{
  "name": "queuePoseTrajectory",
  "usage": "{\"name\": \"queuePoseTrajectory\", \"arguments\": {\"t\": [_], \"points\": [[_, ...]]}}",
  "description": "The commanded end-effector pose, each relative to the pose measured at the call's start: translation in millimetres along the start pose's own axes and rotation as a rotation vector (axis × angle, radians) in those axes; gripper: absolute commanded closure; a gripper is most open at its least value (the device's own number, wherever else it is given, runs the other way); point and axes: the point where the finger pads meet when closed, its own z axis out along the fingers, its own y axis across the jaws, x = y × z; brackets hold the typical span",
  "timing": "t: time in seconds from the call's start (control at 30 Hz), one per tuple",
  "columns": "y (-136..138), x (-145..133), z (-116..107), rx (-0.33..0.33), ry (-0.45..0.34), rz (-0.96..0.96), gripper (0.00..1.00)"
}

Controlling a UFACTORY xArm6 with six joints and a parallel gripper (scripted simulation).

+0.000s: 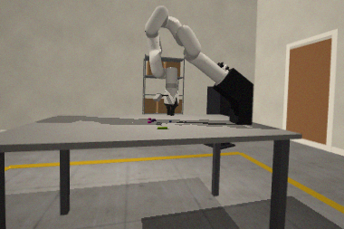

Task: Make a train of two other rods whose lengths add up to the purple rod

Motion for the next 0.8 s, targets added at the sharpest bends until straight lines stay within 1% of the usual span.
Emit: {"name": "queuePoseTrajectory", "arguments": {"t": [0.0, 0.37, 0.77], "points": [[0, 0, 7, 0.000, 0.001, 0.000, 0.76], [1, -1, 22, 0.000, 0.001, 0.000, 0.76], [1, -1, 29, 0.000, 0.001, 0.000, 0.76]]}}
